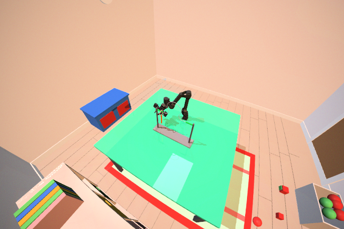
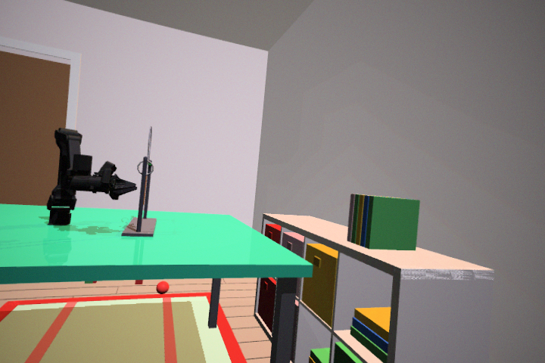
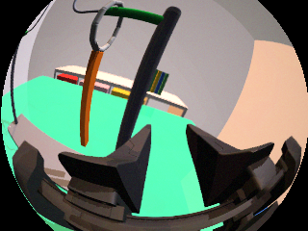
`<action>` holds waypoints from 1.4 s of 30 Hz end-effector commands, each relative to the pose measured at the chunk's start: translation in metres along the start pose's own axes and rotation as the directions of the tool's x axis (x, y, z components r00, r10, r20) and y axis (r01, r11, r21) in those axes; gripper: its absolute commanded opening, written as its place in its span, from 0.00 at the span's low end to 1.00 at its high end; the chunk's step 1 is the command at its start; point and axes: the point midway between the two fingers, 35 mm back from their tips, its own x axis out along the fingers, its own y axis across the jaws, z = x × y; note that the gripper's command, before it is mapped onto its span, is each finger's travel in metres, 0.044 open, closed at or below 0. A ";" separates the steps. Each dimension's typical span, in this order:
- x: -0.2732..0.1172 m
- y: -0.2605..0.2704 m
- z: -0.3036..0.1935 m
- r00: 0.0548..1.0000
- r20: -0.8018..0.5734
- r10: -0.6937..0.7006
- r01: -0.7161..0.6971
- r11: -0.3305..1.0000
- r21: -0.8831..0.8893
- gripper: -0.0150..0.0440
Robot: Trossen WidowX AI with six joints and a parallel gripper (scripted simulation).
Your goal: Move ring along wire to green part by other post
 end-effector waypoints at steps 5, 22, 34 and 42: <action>-0.035 0.055 -0.055 0.998 -0.052 0.045 -0.039 0.993 0.109 0.53; -0.059 0.110 -0.062 0.995 -0.051 0.086 -0.069 0.960 0.270 0.53; -0.024 0.101 -0.026 0.997 0.013 0.076 -0.075 0.928 0.365 0.53; -0.015 0.100 -0.026 0.997 0.014 0.076 -0.075 0.928 0.365 0.53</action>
